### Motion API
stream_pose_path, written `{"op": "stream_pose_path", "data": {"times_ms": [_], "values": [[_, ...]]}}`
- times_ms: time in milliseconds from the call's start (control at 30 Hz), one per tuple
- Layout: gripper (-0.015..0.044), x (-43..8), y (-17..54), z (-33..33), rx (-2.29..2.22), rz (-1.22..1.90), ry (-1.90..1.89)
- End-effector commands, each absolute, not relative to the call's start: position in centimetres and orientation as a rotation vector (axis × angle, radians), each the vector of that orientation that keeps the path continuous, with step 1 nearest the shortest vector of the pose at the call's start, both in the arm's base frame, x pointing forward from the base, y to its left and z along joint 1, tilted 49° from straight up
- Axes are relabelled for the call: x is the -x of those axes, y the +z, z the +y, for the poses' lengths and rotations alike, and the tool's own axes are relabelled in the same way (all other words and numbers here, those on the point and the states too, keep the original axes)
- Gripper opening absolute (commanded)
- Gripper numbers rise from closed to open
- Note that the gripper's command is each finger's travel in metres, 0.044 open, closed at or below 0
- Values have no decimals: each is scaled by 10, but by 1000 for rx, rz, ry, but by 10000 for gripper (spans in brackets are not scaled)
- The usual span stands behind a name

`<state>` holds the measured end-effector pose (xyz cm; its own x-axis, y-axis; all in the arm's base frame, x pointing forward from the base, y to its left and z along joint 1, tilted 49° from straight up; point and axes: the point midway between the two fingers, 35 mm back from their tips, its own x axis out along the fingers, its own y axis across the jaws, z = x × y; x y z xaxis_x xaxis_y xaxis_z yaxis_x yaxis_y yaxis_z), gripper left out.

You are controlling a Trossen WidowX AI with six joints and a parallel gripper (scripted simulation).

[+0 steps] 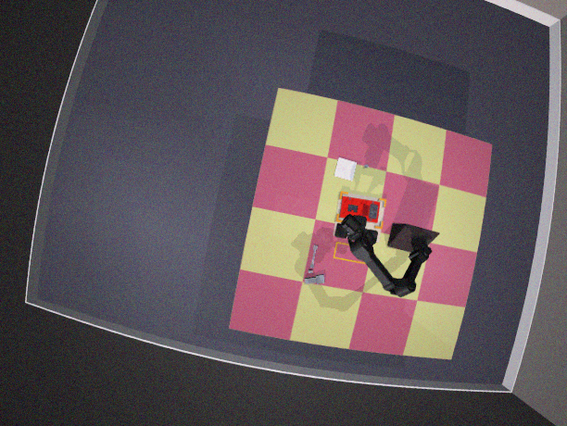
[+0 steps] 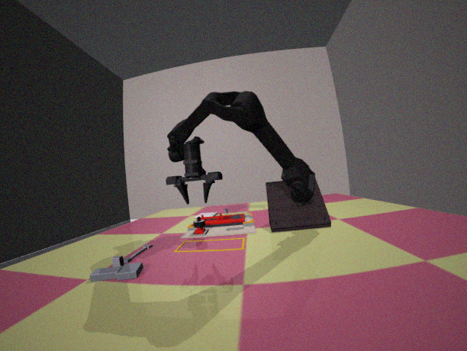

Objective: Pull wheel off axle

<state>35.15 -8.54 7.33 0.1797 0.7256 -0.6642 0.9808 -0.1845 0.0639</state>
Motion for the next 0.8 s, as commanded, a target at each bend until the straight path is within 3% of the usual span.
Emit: {"op": "stream_pose_path", "data": {"times_ms": [0, 500, 633, 767], "values": [[300, -353, 65, -76, -1980, 1606, -697], [300, -364, 25, -32, -1983, 1608, -692], [195, -364, 29, -34, -1972, 1610, -690], [168, -364, 29, -34, -1972, 1610, -690]]}}
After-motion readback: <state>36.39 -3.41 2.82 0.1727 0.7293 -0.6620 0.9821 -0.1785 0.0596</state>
